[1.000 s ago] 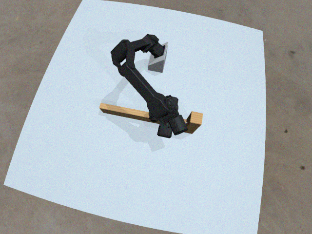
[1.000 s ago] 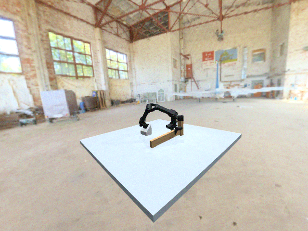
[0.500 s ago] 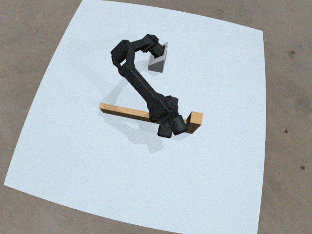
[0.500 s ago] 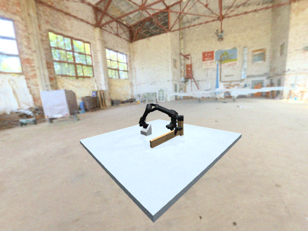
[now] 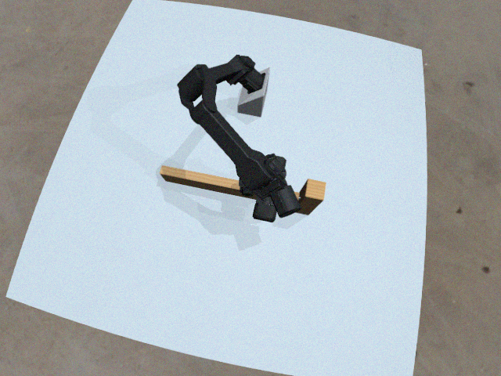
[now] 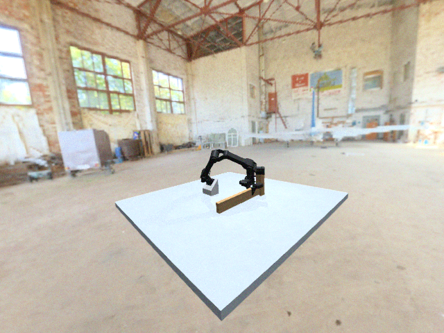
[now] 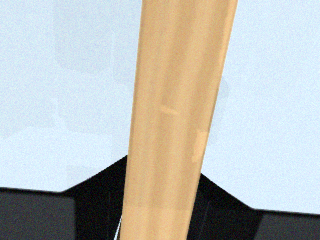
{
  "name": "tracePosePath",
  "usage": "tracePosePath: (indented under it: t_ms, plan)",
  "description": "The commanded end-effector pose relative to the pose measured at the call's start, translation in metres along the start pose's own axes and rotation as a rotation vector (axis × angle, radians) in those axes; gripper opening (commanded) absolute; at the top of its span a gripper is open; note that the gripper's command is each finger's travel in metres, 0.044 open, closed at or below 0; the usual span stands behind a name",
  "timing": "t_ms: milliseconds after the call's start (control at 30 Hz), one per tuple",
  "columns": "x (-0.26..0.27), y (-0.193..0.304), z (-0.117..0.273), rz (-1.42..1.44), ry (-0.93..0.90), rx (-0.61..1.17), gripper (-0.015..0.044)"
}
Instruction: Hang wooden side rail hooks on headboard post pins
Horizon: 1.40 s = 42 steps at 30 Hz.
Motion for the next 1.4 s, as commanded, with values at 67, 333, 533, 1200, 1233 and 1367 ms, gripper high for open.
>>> tracePosePath:
  t_ms: [67, 333, 533, 1200, 1233, 1367]
  plan:
    - [0.001, 0.001, 0.0, 0.002, -0.003, 0.006, 0.0]
    - [0.001, 0.001, -0.002, 0.002, -0.003, 0.006, 0.0]
    - [0.0, 0.0, -0.001, 0.001, 0.0, 0.0, 0.0131]
    - [-0.003, -0.011, 0.039, 0.003, -0.003, 0.007, 0.044]
    - [-0.005, -0.019, 0.039, 0.003, -0.003, 0.007, 0.044]
    - [-0.008, -0.029, 0.039, 0.003, -0.003, 0.006, 0.044]
Point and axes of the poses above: the point midway between the two fingers, 35 mm back from their tips, its own z axis back along the fingers, its own x axis across the jaws, y = z × x, the point moved 3 cm from there along z, back along the fingers, and after that the axes turned 15 degrees about z, right-handed, at the moved point
